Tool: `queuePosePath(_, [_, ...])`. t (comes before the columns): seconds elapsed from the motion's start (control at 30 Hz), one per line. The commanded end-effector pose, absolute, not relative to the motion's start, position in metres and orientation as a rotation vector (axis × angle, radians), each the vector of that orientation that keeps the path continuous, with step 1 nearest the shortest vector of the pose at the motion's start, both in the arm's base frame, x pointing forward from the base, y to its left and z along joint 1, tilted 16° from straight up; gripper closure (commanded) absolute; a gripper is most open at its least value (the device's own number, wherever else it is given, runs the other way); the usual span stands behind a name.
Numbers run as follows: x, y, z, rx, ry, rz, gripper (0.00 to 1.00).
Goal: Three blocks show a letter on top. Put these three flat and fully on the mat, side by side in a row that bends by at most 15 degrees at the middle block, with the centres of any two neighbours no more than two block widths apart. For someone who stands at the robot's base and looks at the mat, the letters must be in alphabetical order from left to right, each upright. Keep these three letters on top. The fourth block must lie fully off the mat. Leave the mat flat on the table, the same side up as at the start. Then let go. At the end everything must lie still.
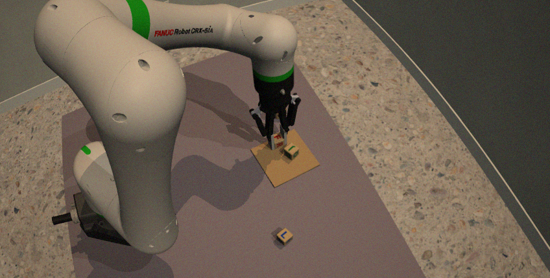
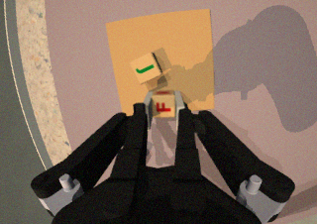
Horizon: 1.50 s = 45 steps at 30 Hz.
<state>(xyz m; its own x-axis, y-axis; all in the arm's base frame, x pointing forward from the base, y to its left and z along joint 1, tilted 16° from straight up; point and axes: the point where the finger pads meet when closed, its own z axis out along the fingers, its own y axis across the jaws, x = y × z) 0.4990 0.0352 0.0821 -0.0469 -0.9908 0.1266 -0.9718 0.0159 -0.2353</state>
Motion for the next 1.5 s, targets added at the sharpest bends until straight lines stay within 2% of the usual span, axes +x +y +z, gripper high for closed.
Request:
queuePosePath(0.0, [0.4992, 0.0353, 0.0823, -2.116, 2.185, -0.399, 0.84])
queuePosePath(0.73, [0.4992, 0.0353, 0.0823, -2.116, 2.185, -0.399, 0.84])
queuePosePath(1.23, [0.4992, 0.0353, 0.0823, -2.116, 2.185, -0.399, 0.72])
queuePosePath(1.47, [0.4992, 0.0353, 0.0823, -2.116, 2.185, -0.399, 0.72])
